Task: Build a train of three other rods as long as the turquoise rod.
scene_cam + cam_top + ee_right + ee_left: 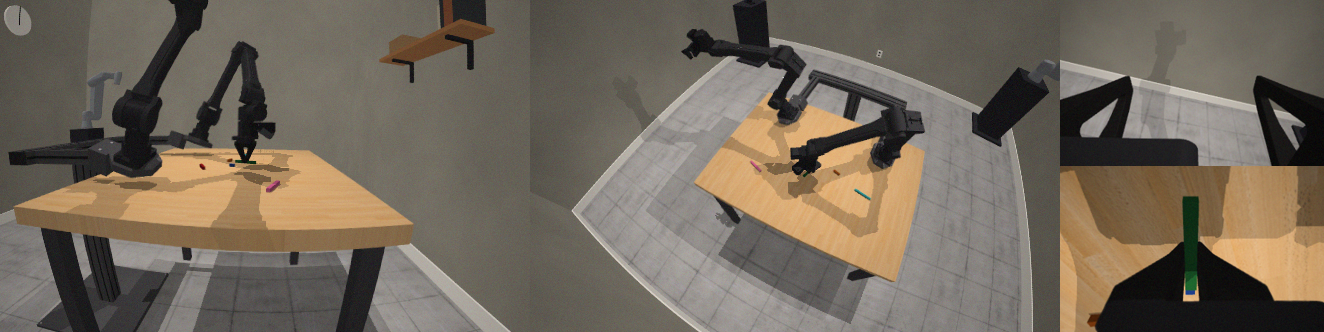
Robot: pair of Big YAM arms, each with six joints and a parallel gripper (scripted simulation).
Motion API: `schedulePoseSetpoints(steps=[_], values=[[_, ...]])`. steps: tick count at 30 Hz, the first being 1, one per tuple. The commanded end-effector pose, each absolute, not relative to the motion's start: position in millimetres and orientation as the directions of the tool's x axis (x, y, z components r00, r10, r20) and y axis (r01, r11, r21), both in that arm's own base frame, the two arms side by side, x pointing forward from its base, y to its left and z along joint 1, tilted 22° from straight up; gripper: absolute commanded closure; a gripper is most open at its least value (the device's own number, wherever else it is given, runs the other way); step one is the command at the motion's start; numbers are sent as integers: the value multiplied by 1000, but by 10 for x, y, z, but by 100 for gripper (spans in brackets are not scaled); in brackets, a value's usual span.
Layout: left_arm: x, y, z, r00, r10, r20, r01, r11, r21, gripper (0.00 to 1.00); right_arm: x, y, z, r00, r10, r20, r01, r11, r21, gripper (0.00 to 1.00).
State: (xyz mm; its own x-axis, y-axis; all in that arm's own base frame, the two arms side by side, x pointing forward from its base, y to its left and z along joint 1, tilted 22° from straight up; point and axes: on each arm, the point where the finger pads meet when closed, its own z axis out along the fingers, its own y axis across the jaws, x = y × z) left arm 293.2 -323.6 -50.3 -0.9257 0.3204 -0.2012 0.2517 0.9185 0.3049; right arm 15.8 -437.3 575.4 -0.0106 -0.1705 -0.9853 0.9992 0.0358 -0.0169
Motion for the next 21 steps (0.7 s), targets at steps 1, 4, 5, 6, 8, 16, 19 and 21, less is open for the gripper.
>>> schedulePoseSetpoints(steps=[1, 4, 5, 6, 8, 16, 19, 21], values=[[2979, -3144, -619, -929, 317, -189, 248, 915, 317, 96, 64, -4330, 6218, 4, -255, -967, 1000, 16, 0, 0], [2989, -3135, -652, -929, 317, -189, 248, 915, 317, 96, 64, -4330, 6218, 4, -255, -967, 1000, 16, 0, 0], [2992, -3132, -662, -929, 317, -189, 248, 915, 317, 96, 64, -4330, 6218, 4, -255, -967, 1000, 16, 0, 0], [2994, -3129, -672, -929, 317, -189, 248, 915, 317, 96, 64, -4330, 6218, 4, -255, -967, 1000, 16, 0, 0], [2999, -3124, -689, -929, 317, -189, 248, 915, 317, 96, 64, -4330, 6218, 4, -255, -967, 1000, 16, 0, 0], [3017, -3136, -702, -929, 315, -193, 245, 917, 314, 96, 64, -4330, 6218, 4, -255, -967, 1000, 16, 0, 0], [3007, -3122, -701, -931, 315, -188, 245, 916, 318, 96, 64, -4330, 6218, 4, -255, -967, 1000, 16, 0, 0], [3007, -3122, -701, -931, 315, -188, 245, 916, 318, 96, 64, -4330, 6218, 4, -255, -967, 1000, 16, 0, 0]])
